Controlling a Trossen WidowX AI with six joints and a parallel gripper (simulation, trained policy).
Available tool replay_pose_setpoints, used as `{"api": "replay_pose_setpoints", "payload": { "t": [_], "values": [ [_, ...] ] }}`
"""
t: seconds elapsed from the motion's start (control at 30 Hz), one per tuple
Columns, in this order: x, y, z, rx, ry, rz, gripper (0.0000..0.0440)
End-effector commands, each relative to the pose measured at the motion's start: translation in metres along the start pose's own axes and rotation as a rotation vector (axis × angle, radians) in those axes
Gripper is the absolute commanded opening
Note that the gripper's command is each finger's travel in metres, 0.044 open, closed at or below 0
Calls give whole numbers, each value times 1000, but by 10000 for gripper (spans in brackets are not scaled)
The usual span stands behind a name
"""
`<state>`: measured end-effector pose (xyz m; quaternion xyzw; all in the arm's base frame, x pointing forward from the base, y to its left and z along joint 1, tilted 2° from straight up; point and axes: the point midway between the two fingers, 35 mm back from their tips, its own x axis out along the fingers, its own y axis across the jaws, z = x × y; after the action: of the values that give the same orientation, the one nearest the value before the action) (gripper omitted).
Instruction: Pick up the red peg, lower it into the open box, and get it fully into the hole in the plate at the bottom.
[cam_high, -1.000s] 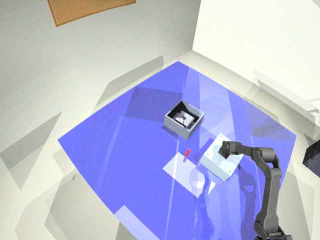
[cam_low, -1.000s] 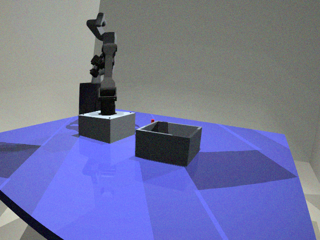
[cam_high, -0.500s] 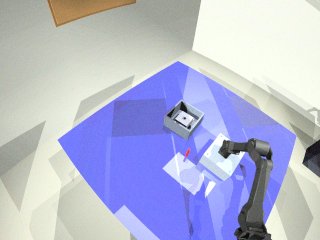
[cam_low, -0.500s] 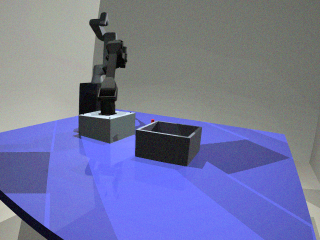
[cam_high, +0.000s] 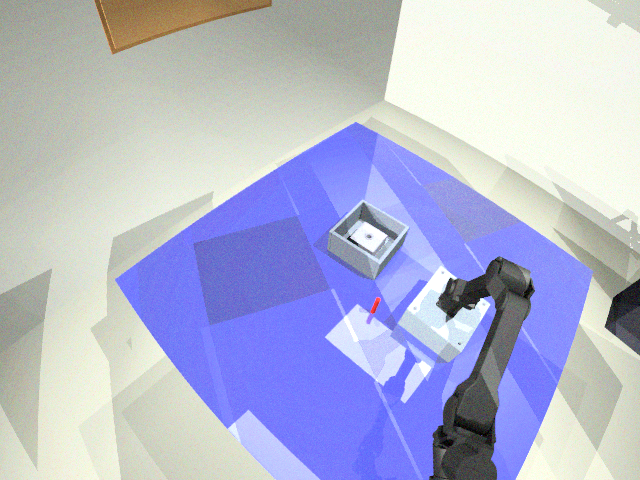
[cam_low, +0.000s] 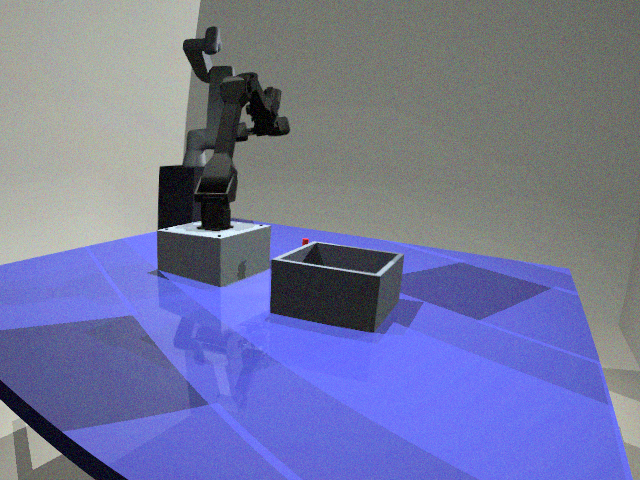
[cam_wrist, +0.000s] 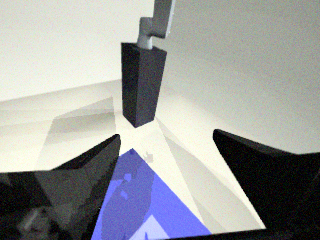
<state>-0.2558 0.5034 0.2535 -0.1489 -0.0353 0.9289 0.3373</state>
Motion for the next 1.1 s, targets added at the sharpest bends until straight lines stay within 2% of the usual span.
{"api": "replay_pose_setpoints", "payload": {
  "t": [0.0,0.57,1.07],
  "values": [
    [-12,-16,-5,73,28,-42,440],
    [-105,-102,-59,563,186,-337,440],
    [-203,-143,-107,990,259,-631,440]
  ]
}}
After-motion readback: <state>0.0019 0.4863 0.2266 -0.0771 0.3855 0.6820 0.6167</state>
